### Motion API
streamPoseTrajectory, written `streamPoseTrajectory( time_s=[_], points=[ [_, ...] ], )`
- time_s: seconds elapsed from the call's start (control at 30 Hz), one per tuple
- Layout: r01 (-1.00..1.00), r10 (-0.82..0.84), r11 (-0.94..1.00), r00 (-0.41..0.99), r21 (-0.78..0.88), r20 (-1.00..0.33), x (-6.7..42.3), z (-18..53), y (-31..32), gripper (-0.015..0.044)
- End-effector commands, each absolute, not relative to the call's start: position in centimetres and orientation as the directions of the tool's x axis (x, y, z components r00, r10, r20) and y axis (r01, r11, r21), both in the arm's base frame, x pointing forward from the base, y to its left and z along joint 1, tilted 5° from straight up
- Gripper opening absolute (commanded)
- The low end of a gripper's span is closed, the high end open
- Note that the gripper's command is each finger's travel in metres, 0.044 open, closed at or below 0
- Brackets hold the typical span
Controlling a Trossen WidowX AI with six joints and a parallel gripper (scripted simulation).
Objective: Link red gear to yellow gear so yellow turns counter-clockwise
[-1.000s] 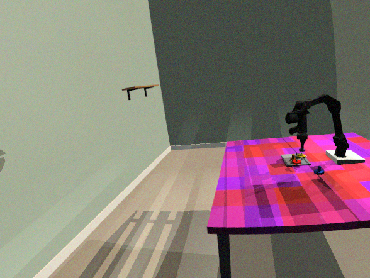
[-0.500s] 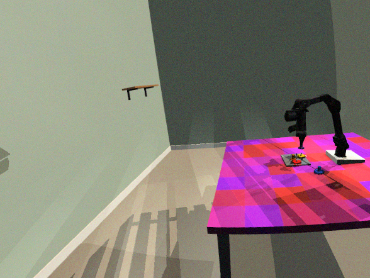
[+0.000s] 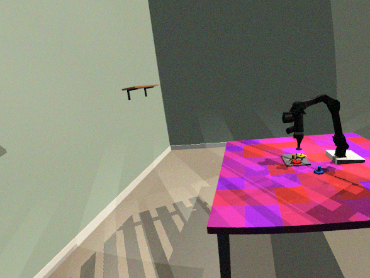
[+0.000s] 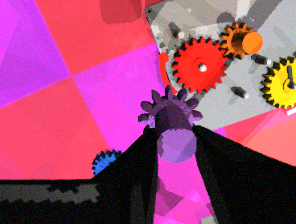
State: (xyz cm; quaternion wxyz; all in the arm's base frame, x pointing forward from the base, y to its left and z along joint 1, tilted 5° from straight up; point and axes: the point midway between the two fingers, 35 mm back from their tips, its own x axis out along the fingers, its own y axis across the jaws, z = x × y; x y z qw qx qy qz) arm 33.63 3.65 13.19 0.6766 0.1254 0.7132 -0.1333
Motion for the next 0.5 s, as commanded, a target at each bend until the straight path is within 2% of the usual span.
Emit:
streamPoseTrajectory(
  time_s=[0.0, 0.47],
  points=[
    [0.352, -0.002, 0.936, -0.047, -0.019, -0.999, 33.6, 12.9, 2.7, 0.0],
    [0.356, -0.008, 0.934, -0.046, -0.024, -0.999, 33.2, 11.1, -1.0, 0.0]
  ],
)
